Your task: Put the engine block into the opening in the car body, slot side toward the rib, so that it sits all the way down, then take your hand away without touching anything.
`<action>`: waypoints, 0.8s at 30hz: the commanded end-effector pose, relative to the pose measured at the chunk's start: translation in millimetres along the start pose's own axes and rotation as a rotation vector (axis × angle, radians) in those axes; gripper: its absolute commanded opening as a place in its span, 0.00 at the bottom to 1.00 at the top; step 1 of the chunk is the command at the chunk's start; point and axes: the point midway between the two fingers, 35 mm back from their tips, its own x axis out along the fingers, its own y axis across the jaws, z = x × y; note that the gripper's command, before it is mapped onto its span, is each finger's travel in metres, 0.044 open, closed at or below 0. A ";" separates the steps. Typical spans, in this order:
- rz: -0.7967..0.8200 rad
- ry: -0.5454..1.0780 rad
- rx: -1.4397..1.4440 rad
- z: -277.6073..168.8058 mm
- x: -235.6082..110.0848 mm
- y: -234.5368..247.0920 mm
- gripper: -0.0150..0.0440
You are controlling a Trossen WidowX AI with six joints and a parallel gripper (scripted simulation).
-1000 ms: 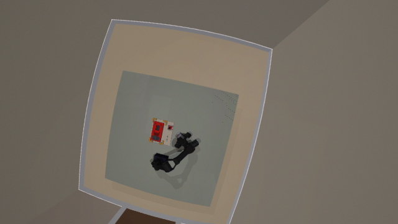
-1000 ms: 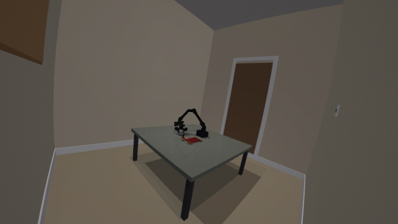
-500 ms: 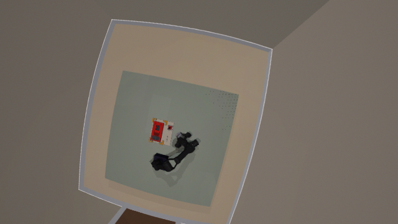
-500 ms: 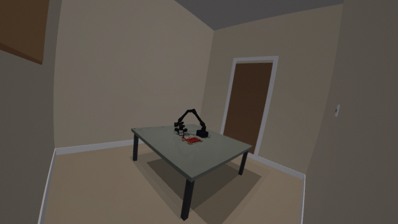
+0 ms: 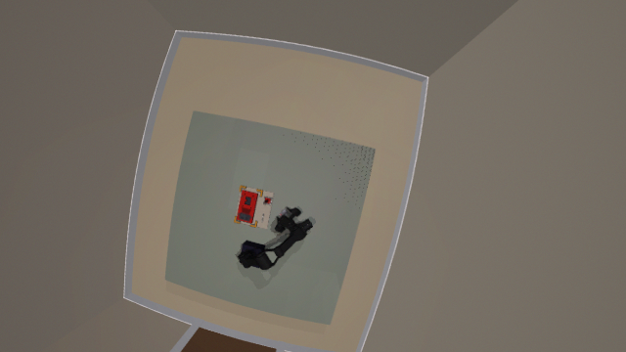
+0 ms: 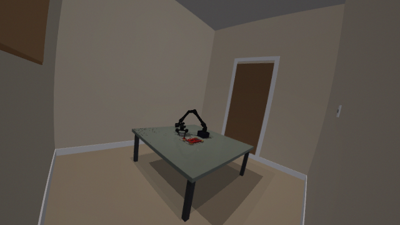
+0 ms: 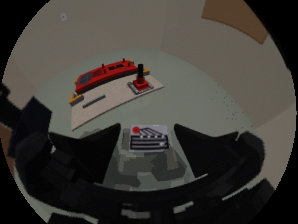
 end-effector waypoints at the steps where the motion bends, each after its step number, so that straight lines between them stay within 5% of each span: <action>1: 0.000 0.001 0.000 -0.3 0.1 0.0 1.00; 14: 0.001 0.006 -0.006 3.6 -44.1 0.0 1.00; 24: -0.002 -0.001 0.001 3.5 -41.6 0.3 1.00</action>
